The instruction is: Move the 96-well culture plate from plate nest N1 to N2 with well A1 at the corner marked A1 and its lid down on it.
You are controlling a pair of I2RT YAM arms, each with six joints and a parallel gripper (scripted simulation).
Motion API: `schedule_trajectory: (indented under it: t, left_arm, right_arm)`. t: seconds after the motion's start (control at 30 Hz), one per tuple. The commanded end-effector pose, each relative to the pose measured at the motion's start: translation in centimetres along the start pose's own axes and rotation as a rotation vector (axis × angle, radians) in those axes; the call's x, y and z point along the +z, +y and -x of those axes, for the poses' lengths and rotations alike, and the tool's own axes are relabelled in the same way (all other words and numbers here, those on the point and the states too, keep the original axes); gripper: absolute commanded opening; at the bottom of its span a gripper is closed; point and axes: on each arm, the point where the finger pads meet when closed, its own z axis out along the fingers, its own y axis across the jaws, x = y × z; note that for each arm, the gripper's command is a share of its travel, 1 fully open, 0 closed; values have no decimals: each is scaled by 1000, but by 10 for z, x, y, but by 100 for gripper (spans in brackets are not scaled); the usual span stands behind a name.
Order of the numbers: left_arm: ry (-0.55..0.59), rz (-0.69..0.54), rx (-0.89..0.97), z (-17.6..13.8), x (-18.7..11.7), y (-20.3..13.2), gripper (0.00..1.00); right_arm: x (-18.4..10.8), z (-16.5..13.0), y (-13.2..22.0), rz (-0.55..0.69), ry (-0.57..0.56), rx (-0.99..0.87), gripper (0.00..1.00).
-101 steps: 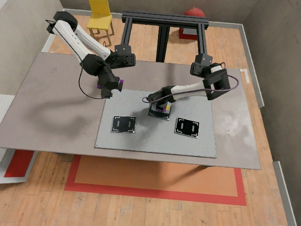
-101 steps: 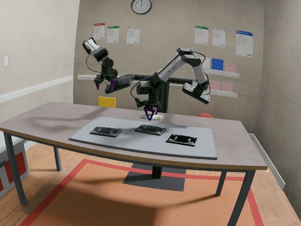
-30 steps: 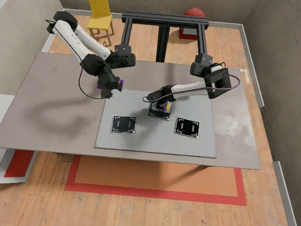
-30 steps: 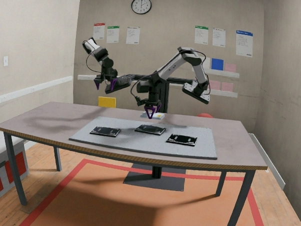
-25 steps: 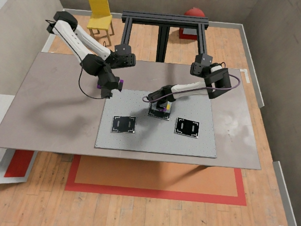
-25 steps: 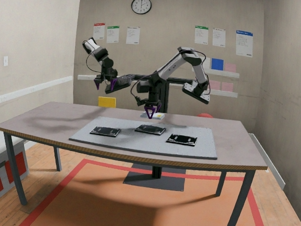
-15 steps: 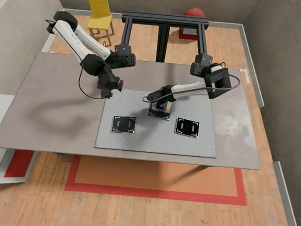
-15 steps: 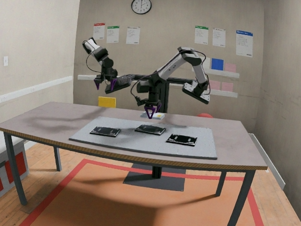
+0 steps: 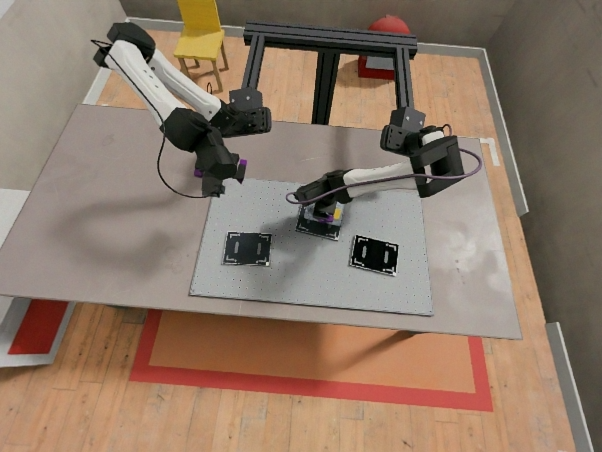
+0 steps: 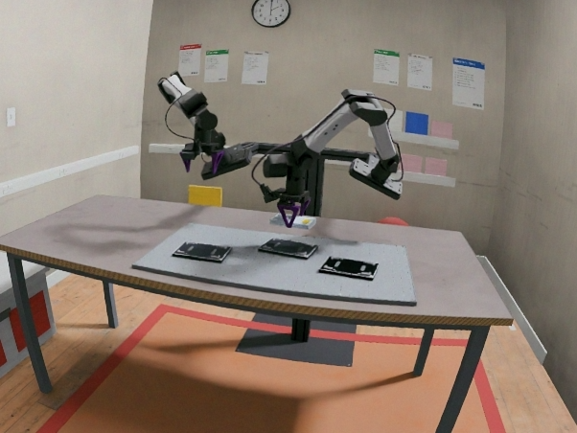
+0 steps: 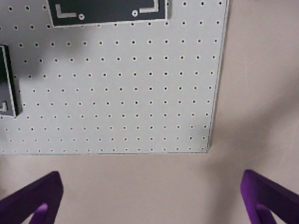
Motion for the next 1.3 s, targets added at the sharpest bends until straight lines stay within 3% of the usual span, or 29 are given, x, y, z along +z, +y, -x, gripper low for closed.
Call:
schedule_trajectory:
  t: [0.0,1.27]
  left_arm:
    - [-22,17,-30,-8,-6,14,0]
    - [-24,17,-27,-111,-5,48,0]
  right_arm:
    - [-2,2,0,5,-5,-5,100]
    - [-2,2,0,5,-5,-5,100]
